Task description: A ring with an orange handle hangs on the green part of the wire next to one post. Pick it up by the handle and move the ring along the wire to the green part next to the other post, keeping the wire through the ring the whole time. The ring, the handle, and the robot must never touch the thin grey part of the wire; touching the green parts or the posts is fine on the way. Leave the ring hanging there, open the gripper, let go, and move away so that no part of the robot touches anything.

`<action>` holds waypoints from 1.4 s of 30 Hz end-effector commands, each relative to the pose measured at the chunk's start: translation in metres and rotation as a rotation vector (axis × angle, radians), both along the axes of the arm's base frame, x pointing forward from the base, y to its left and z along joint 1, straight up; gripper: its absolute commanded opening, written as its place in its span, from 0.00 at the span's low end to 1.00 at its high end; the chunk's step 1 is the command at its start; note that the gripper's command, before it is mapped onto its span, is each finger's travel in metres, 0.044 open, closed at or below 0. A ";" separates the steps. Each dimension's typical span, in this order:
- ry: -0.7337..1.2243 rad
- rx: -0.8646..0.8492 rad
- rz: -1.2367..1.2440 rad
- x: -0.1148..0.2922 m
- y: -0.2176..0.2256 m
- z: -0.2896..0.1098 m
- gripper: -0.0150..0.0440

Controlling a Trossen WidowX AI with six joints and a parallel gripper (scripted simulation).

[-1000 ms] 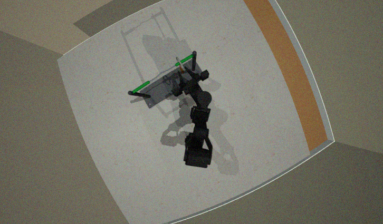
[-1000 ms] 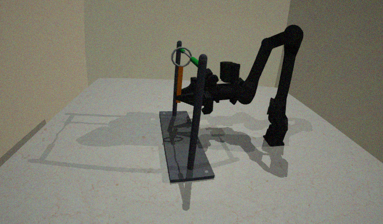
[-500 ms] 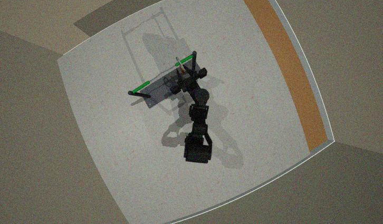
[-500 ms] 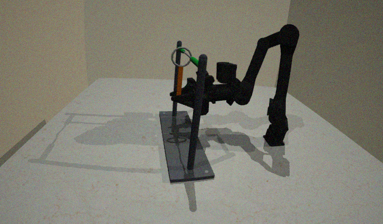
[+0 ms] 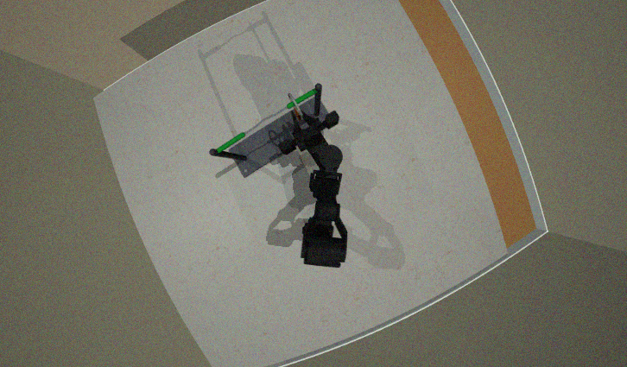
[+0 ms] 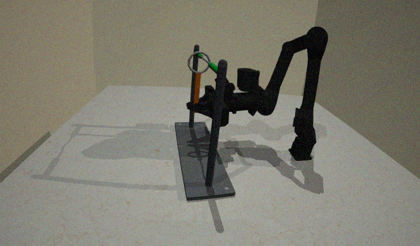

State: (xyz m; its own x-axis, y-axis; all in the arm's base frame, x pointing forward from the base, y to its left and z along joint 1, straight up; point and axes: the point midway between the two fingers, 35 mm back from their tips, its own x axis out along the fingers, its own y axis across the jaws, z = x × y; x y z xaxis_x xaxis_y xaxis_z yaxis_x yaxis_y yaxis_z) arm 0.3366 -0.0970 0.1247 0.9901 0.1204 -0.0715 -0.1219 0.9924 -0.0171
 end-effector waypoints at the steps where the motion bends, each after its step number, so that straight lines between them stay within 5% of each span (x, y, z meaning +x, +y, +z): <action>1: 0.000 0.000 0.000 0.000 0.000 0.000 0.28; 8: 0.000 0.000 0.000 0.000 0.000 0.000 0.00; 42: 0.000 0.004 0.003 0.000 0.002 0.020 0.00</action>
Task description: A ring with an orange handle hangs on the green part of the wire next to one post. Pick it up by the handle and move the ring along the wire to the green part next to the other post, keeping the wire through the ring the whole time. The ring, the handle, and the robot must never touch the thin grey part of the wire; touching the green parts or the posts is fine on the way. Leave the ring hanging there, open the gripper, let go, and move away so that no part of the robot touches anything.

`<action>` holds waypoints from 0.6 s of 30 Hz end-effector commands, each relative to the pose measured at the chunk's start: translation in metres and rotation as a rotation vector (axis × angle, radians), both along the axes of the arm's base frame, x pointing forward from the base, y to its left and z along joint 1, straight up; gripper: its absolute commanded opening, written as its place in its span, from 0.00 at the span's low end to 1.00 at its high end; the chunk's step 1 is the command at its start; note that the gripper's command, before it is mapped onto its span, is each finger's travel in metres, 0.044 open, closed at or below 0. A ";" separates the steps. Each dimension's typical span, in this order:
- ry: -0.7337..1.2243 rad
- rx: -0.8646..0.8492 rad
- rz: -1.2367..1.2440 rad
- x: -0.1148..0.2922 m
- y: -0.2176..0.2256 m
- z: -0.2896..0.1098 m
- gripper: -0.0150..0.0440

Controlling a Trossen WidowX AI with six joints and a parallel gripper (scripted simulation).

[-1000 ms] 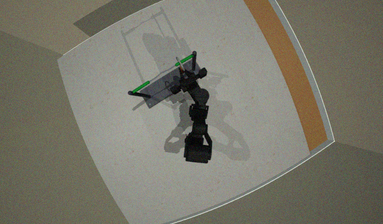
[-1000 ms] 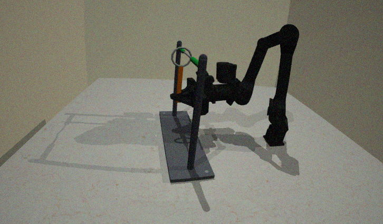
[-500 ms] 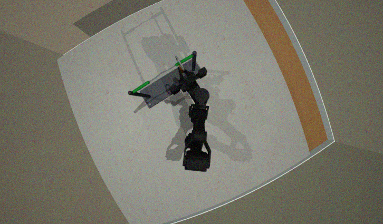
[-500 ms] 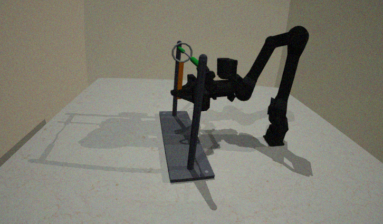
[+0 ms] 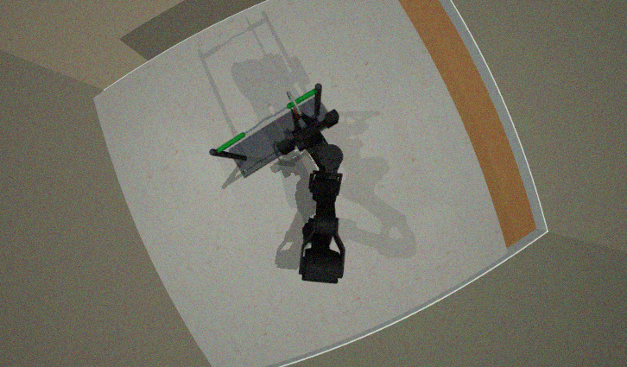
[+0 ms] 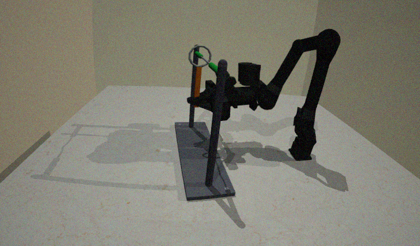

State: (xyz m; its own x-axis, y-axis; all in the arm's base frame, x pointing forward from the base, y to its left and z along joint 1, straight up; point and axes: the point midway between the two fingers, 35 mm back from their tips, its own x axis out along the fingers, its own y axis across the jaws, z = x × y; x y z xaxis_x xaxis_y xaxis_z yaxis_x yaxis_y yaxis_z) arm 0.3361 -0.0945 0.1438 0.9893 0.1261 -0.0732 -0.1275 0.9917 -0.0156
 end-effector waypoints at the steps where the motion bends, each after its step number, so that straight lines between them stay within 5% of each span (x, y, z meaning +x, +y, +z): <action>1: -0.002 0.003 -0.003 0.000 0.000 0.001 0.00; 18: -0.001 0.003 0.000 0.000 0.006 0.001 0.00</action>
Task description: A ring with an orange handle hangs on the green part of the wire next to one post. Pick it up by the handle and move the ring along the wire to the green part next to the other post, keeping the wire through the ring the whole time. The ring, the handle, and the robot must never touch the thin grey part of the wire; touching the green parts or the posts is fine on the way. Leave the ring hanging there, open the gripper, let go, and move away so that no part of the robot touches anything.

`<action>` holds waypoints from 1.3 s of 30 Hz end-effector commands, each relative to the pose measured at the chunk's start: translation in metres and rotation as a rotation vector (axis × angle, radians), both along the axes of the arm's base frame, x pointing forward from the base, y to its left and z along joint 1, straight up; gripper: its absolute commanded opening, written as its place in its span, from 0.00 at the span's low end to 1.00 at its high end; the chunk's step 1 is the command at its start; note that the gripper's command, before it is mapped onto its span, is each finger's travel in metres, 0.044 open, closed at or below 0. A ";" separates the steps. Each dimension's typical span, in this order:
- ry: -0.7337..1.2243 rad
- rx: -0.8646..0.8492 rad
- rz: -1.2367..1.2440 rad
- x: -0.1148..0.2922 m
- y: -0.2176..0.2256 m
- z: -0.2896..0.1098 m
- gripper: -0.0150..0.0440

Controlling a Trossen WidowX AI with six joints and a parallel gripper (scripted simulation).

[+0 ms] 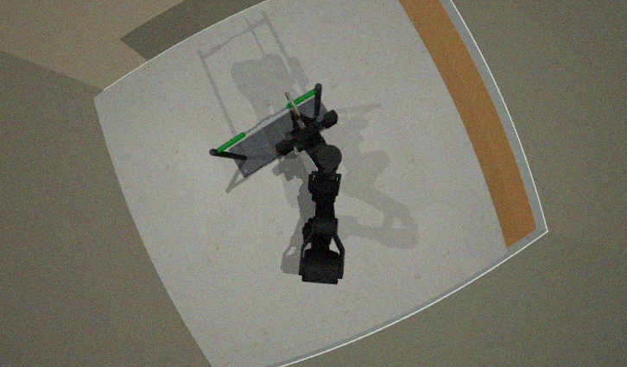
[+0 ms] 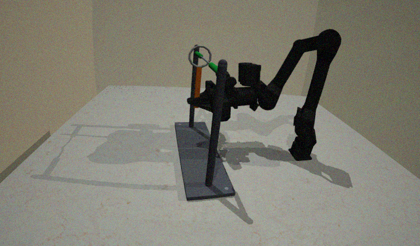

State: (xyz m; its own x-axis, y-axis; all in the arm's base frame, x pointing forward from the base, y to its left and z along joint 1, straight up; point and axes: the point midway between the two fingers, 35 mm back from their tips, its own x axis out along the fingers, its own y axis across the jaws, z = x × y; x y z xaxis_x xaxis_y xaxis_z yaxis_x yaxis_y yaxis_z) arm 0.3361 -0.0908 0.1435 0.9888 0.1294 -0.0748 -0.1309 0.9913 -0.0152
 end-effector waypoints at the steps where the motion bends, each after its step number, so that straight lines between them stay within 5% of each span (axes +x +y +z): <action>1: -0.003 0.002 -0.003 0.000 0.003 0.002 0.00; 39: 0.041 0.021 -0.013 -0.009 0.039 0.002 0.00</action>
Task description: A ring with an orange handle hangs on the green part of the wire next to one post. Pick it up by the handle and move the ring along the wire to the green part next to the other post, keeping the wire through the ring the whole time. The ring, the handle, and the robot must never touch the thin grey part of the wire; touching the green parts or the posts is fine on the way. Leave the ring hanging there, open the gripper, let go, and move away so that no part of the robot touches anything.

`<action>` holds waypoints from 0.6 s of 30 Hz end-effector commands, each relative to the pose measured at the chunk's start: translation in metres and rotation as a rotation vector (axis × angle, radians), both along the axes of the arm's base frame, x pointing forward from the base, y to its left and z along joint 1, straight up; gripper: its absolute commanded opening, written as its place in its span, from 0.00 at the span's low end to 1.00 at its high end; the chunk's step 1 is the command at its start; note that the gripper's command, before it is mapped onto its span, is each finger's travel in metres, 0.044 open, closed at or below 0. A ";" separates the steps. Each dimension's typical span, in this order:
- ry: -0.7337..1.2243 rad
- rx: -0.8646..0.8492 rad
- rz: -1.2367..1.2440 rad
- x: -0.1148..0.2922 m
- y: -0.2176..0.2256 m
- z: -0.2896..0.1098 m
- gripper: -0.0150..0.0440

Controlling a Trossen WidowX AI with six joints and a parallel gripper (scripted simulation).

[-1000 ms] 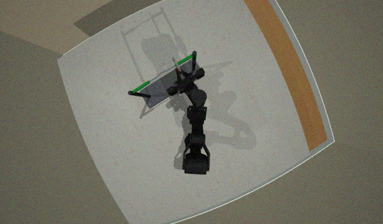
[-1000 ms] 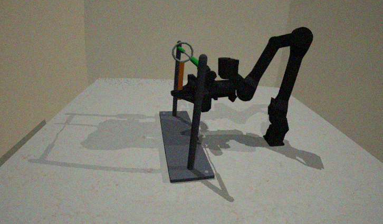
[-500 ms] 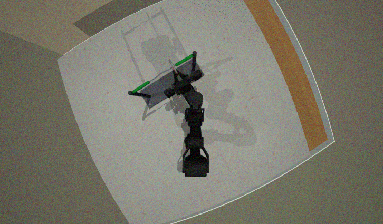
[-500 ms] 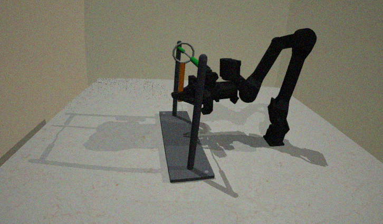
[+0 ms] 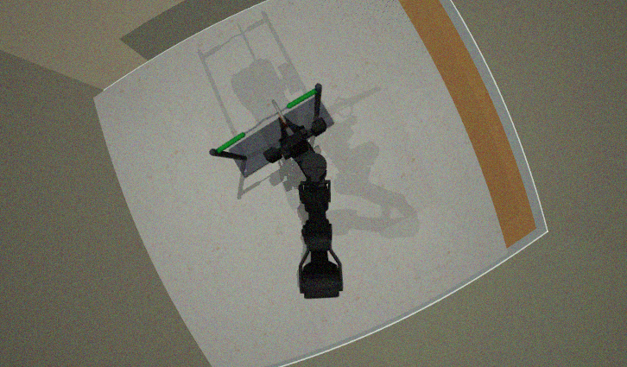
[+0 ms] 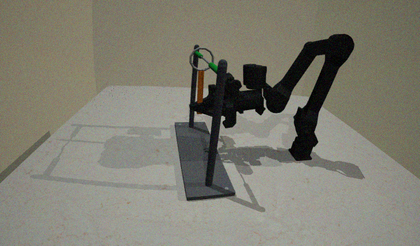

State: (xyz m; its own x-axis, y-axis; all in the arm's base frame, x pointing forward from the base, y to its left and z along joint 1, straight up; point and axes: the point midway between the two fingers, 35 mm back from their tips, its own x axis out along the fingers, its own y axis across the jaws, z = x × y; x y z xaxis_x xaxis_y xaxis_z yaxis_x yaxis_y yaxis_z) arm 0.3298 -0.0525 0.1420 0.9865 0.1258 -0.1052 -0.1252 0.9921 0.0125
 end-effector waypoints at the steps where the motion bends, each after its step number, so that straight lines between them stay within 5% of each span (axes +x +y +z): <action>1: 0.018 -0.002 -0.009 -0.004 0.002 0.004 0.00; 18: 0.060 0.033 -0.040 -0.010 0.027 0.005 0.00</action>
